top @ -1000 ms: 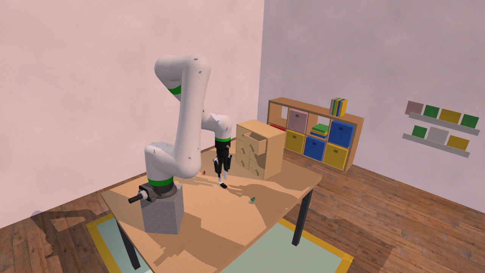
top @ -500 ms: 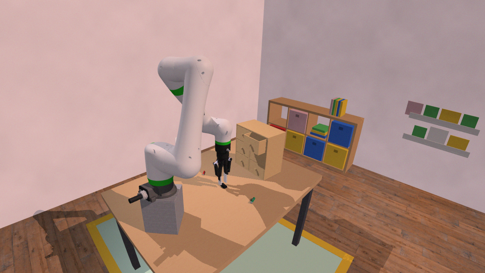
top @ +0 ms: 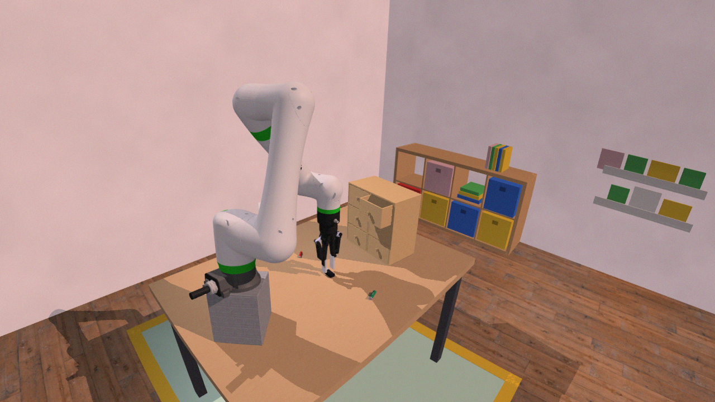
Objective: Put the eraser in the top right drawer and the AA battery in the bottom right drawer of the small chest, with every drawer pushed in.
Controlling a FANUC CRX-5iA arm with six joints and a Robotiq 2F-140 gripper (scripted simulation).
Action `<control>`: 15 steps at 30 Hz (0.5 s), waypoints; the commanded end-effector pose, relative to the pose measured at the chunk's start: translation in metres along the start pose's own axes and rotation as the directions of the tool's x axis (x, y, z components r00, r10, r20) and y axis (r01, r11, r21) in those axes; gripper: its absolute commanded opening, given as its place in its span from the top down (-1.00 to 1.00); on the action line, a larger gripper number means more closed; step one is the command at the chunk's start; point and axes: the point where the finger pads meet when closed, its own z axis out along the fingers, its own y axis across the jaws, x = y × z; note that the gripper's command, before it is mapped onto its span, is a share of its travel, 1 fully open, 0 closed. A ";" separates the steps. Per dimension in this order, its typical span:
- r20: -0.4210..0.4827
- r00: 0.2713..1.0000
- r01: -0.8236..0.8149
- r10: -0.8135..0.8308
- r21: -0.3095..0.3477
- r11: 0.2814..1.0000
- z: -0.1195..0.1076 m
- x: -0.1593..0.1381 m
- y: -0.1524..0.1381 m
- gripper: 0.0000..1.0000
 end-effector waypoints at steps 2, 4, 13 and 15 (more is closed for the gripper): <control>0.000 1.000 0.000 0.000 0.000 1.000 0.000 0.000 0.000 0.53; 0.000 1.000 0.000 0.000 0.000 1.000 0.000 0.000 0.000 0.53; 0.000 1.000 0.000 0.000 0.000 1.000 0.001 0.000 0.000 0.53; 0.000 1.000 0.000 0.000 0.000 1.000 0.004 0.000 0.000 0.53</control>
